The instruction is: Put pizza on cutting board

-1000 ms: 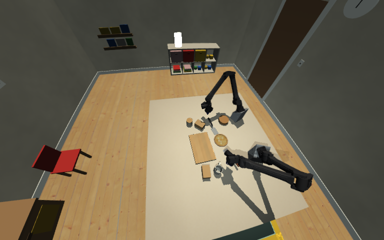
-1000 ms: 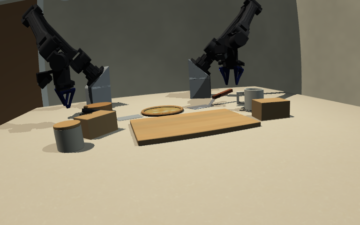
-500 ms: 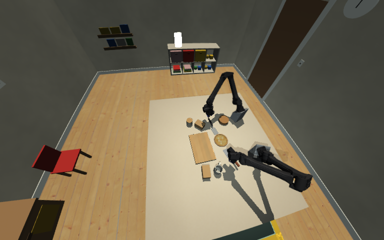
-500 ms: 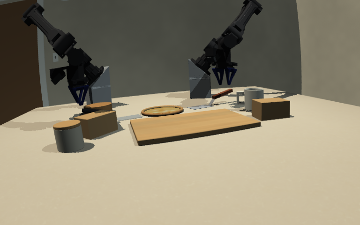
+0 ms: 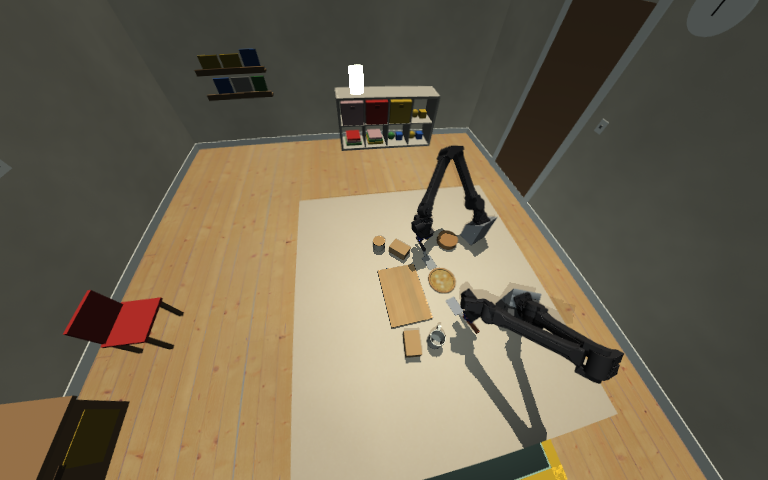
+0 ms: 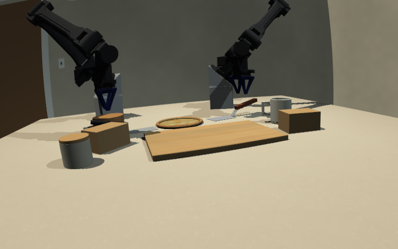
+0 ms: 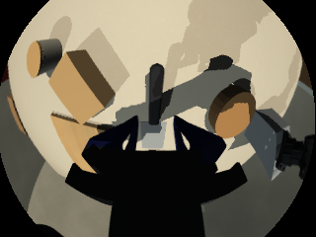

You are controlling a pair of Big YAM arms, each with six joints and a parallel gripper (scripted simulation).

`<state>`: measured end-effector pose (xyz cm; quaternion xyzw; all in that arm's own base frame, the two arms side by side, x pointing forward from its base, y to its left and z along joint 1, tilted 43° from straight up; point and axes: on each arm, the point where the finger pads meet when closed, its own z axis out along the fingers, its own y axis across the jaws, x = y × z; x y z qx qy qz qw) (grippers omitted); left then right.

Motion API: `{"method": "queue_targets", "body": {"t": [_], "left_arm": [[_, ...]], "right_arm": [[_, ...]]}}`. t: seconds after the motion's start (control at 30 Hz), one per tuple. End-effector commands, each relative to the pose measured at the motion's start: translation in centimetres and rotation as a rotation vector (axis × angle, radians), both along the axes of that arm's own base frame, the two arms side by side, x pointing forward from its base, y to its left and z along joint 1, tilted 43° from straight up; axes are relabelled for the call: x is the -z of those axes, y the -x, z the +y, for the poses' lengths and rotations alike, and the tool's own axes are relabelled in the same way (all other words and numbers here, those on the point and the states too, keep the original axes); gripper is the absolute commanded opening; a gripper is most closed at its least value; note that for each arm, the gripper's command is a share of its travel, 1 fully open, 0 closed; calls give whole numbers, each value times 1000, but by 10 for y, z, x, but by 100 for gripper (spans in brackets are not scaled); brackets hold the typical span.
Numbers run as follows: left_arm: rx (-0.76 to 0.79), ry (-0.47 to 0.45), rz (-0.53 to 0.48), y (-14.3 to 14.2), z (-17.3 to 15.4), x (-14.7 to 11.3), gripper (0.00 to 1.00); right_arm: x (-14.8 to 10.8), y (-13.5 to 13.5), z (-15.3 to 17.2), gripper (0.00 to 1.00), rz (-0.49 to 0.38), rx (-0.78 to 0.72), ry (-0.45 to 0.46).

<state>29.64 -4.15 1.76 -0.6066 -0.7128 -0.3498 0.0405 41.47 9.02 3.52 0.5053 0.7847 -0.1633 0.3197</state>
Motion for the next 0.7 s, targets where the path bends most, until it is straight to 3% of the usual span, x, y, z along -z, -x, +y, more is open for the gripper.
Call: {"method": "queue_targets", "body": {"t": [0.0,0.2,0.3,0.37,0.4,0.67], "left_arm": [[18,-10,3,3,-5,-2,48],[53,-60,54,15,-1,4,48],[33,-31,0,1,-5,-8,48],[46,-51,40,15,-1,4,48],[42,-55,47,10,8,10,48],[39,-55,51,3,18,23,48]], "right_arm": [[0,0,11,48,-60,31,-23],[13,6,30,48,-68,11,-26],[-7,-10,29,48,-114,26,-51],[9,7,33,48,-44,-30,-11],[20,0,7,48,-30,15,-6],[31,-7,-5,48,-33,24,-10]]}}
